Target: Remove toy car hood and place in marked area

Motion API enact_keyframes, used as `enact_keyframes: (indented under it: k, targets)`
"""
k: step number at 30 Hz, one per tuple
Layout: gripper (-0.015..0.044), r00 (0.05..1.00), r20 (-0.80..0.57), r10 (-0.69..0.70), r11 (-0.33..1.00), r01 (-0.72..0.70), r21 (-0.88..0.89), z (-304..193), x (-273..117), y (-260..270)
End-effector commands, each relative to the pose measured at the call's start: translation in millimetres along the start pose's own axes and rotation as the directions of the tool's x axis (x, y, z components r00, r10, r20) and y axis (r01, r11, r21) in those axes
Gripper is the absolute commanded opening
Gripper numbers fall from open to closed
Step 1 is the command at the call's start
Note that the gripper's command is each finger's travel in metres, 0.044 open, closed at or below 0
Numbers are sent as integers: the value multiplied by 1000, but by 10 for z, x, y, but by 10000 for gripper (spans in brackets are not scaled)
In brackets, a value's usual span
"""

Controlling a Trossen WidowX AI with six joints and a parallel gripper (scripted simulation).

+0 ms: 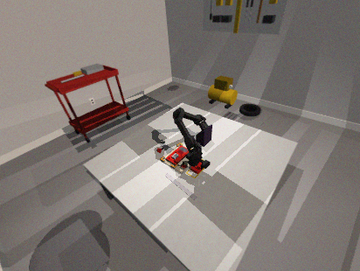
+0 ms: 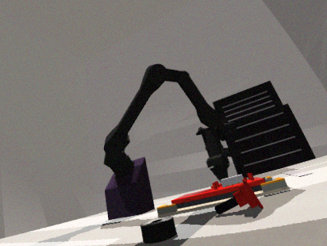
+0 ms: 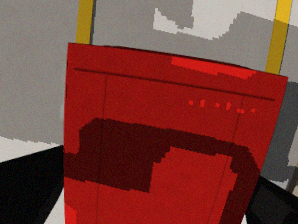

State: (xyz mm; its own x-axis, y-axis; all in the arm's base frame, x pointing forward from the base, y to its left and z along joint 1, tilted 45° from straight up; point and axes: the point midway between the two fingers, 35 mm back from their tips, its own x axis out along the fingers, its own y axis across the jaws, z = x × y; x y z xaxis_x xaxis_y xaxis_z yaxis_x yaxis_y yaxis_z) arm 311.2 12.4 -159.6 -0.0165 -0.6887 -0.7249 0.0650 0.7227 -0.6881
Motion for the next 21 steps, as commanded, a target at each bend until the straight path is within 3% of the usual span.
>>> enact_keyframes:
  k: [1,8,21]
  targets:
    - [440,1000,0,0,1000,0,0,5,-31,3]
    - [440,1000,-9,-8,1000,8,0,15,-701,25]
    - [440,1000,-10,-9,1000,9,0,13,-732,24]
